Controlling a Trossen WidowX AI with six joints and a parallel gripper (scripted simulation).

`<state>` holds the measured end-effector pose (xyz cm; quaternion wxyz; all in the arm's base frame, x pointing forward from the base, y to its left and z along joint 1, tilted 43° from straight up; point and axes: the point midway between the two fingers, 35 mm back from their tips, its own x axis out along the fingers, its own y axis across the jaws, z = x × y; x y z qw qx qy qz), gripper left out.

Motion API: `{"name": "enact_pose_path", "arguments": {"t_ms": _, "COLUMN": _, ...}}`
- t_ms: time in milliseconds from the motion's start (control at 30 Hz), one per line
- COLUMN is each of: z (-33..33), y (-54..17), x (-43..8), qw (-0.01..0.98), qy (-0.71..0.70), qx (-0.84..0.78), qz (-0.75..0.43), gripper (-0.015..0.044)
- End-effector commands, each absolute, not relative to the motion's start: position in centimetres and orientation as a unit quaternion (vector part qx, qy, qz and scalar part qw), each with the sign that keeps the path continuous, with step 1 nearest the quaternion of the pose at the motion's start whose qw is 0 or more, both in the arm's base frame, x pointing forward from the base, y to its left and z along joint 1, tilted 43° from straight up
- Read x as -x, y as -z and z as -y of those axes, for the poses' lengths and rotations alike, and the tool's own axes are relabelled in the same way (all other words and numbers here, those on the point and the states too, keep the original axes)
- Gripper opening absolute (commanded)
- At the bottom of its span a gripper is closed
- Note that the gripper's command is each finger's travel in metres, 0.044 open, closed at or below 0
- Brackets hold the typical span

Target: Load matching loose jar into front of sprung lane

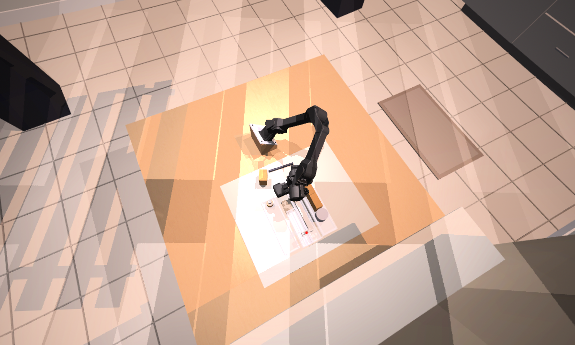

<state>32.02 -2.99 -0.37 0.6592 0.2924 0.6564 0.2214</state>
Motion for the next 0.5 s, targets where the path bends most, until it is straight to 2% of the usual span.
{"name": "enact_pose_path", "arguments": {"t_ms": 0, "z": 3.15, "y": -0.04, "x": -32.91, "qw": 0.668, "qy": -0.224, "qx": -0.292, "qz": -0.646, "gripper": 0.0}}
{"name": "enact_pose_path", "arguments": {"t_ms": 467, "z": 3.24, "y": -0.17, "x": -33.37, "qw": 0.668, "qy": -0.224, "qx": -0.292, "qz": -0.646, "gripper": 0.0}}
